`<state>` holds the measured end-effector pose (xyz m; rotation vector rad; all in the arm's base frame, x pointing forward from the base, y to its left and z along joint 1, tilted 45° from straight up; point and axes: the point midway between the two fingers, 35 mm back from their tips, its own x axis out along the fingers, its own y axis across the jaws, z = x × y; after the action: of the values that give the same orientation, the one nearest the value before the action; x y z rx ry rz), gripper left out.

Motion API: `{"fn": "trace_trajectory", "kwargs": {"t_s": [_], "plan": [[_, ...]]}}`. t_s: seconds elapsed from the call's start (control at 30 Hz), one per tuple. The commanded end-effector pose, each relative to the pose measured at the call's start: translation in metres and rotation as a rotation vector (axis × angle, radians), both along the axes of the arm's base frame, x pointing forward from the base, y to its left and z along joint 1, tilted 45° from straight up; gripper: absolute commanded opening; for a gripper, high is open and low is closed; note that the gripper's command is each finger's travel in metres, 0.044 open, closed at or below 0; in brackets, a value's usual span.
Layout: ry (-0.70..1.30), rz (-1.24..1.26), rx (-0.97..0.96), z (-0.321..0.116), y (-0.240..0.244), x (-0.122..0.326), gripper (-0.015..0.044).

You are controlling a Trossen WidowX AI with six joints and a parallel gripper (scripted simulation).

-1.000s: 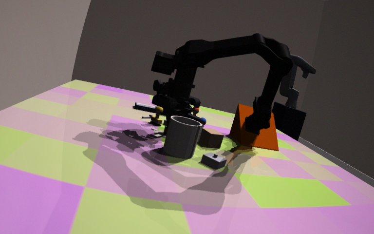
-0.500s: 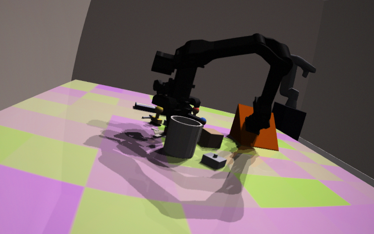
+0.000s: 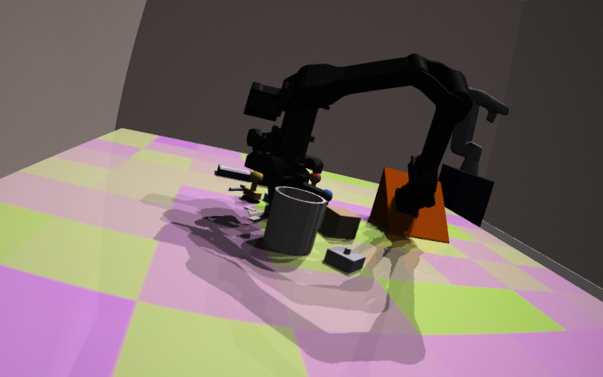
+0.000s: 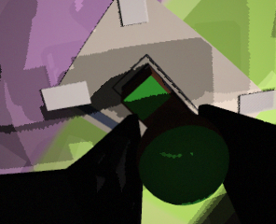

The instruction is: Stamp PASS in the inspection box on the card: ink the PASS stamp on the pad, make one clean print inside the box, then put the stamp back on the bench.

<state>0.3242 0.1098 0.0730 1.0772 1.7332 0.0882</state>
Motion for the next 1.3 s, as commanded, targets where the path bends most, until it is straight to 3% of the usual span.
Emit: {"fn": "trace_trajectory", "kwargs": {"t_s": [0.0,1.27], "plan": [[-0.002,0.003,0.001,-0.001,0.002,0.0,0.0],[-0.002,0.003,-0.002,0.021,-0.02,0.004,0.0]]}}
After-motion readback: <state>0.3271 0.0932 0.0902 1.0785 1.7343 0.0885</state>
